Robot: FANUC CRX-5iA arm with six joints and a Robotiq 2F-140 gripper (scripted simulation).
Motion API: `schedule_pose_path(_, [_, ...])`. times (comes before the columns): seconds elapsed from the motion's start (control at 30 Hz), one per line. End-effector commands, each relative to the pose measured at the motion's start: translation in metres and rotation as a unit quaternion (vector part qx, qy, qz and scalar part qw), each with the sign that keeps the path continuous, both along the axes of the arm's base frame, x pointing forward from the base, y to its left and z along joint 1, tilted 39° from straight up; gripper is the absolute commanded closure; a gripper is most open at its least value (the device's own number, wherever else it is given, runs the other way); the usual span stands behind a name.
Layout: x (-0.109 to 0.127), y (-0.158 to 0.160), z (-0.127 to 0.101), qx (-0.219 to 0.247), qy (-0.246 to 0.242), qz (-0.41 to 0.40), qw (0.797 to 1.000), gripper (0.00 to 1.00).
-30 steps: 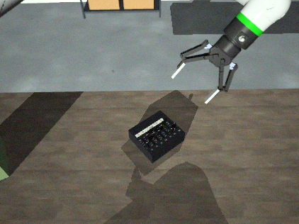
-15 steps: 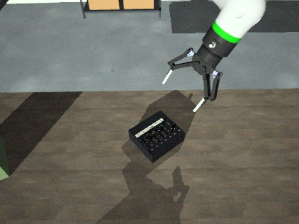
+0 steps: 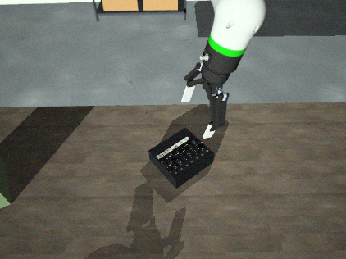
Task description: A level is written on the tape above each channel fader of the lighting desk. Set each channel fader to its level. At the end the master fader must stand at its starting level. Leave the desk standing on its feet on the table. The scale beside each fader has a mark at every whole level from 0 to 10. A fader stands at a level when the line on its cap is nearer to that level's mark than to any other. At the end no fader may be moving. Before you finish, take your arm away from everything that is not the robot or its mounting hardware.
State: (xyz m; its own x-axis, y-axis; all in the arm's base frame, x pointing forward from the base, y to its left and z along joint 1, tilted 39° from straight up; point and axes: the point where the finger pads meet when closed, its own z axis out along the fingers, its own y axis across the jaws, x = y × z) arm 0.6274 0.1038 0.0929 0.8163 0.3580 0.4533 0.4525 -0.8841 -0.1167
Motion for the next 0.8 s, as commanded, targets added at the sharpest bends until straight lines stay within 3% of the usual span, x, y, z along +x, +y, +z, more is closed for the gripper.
schedule_pose_path(0.0, [-0.011,-0.008,-0.009,0.026,-0.023,-0.076,0.997,0.0])
schedule_pose_path(0.23, [-0.033,-0.027,-0.023,0.08,-0.041,-0.178,0.98,0.0])
schedule_pose_path(0.4, [-0.041,-0.034,-0.027,0.097,-0.046,-0.209,0.972,0.0])
schedule_pose_path(0.77, [-0.042,-0.036,-0.028,0.1,-0.047,-0.214,0.971,0.0])
